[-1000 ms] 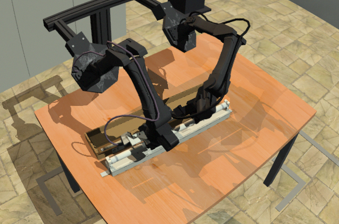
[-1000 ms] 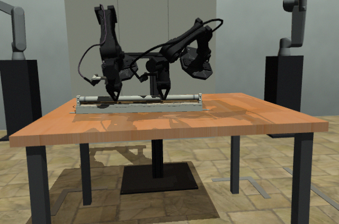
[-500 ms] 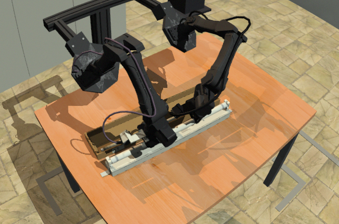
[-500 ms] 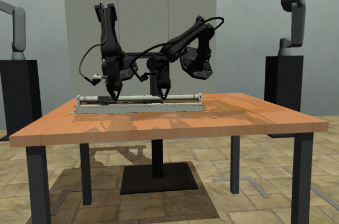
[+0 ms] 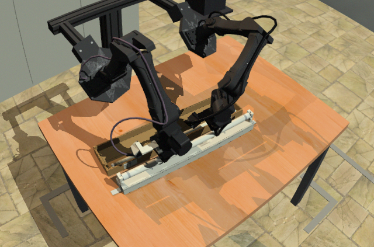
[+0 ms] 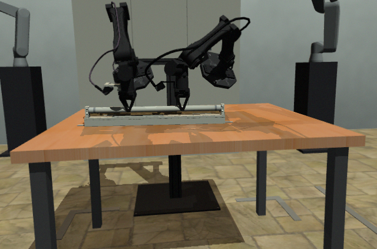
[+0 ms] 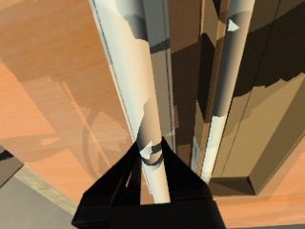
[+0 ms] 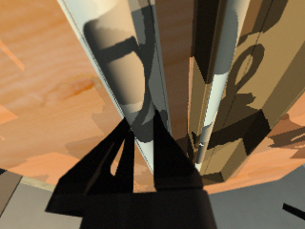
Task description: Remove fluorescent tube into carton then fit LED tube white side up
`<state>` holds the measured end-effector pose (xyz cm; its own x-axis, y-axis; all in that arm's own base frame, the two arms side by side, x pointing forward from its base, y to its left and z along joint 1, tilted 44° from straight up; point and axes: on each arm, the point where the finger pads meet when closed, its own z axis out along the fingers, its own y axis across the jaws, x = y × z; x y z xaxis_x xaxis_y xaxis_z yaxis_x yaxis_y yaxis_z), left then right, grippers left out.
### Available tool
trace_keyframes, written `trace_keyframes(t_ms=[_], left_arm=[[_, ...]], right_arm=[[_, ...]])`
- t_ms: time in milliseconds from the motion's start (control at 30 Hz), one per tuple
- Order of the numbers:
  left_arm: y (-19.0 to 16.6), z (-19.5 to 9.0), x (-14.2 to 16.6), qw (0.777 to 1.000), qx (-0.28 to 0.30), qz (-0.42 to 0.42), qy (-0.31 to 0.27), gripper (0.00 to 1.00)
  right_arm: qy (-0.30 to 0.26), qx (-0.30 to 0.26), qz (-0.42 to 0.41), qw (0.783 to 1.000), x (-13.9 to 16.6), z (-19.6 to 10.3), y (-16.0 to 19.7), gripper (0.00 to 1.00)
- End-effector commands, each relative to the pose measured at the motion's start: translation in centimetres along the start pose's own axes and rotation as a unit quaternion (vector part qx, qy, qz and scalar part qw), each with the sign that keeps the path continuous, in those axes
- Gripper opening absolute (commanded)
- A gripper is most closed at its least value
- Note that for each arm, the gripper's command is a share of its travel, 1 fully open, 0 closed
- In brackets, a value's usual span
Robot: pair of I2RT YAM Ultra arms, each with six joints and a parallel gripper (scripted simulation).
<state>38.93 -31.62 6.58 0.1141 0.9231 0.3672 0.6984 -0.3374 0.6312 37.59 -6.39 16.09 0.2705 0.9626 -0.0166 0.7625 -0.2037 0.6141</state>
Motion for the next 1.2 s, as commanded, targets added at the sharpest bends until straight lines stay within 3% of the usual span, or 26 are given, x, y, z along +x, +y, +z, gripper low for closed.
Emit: trace_keyframes(t_ms=[0, 133, 433, 700, 767, 1167], left_arm=[[0.6, -1.6, -1.2, 0.999, -0.045, 0.006, -0.015, 0.11], [-0.3, -1.5, -1.0, 0.999, -0.032, 0.016, -0.014, 0.11], [0.4, -1.6, -1.2, 0.996, -0.09, 0.008, -0.014, 0.11], [-0.8, -1.5, -1.2, 0.996, -0.085, 0.021, -0.017, 0.11], [0.1, -1.8, -1.3, 0.993, -0.115, 0.012, -0.016, 0.11], [-0.9, -1.4, -1.5, 0.991, -0.13, 0.024, -0.018, 0.11]], right_arm=[[-0.008, -0.033, -0.007, 0.999, -0.1, -0.7, 0.3, 0.11], [-0.012, -0.017, -0.001, 1.0, -0.5, -0.7, -0.6, 0.11], [-0.011, -0.076, -0.007, 0.997, -0.1, -0.8, 0.1, 0.11], [-0.015, -0.068, -0.004, 0.998, -0.5, -0.6, -1.1, 0.11], [-0.012, -0.103, -0.007, 0.995, -0.2, -0.8, 0.0, 0.11], [-0.019, -0.112, -0.007, 0.993, -0.6, -0.6, -1.1, 0.11]])
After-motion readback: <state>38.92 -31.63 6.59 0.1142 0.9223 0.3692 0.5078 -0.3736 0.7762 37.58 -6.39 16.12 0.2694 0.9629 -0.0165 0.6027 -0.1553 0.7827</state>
